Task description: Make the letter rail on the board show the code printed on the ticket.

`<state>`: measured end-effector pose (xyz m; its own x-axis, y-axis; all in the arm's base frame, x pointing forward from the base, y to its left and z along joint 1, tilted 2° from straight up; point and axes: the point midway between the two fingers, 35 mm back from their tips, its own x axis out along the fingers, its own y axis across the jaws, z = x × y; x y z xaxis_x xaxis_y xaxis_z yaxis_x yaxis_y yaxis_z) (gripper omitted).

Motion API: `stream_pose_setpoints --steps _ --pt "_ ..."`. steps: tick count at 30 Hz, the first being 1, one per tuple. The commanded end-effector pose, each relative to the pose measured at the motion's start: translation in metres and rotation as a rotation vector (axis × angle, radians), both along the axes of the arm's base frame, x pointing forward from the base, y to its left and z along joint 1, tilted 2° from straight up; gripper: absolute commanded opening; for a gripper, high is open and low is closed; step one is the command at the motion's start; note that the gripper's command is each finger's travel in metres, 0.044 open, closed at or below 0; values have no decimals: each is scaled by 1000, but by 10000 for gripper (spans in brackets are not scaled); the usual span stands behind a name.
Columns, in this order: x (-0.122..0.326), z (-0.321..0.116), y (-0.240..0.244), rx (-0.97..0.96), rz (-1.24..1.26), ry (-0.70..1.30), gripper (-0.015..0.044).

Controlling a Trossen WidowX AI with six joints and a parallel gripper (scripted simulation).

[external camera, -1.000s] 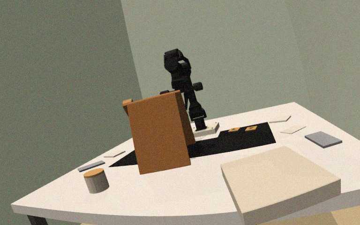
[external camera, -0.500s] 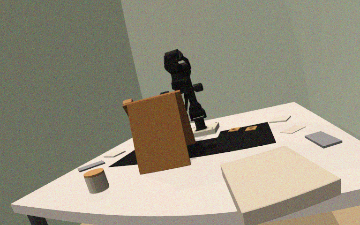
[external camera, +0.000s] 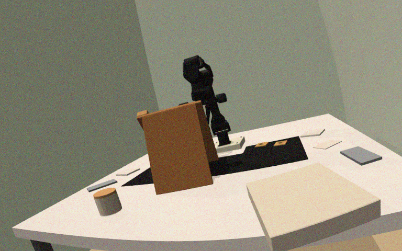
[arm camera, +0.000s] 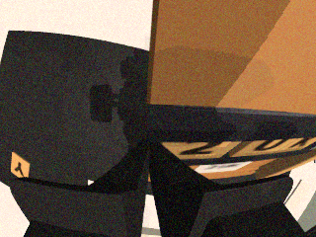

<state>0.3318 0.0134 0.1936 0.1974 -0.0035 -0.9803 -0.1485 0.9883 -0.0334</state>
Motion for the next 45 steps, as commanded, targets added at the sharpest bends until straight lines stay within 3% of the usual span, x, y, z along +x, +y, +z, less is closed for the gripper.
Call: stream_pose_setpoints --steps 1,45 --pt "0 1 -2 -5 -5 -1 0" --pt "0 2 -13 -6 -5 -1 0"
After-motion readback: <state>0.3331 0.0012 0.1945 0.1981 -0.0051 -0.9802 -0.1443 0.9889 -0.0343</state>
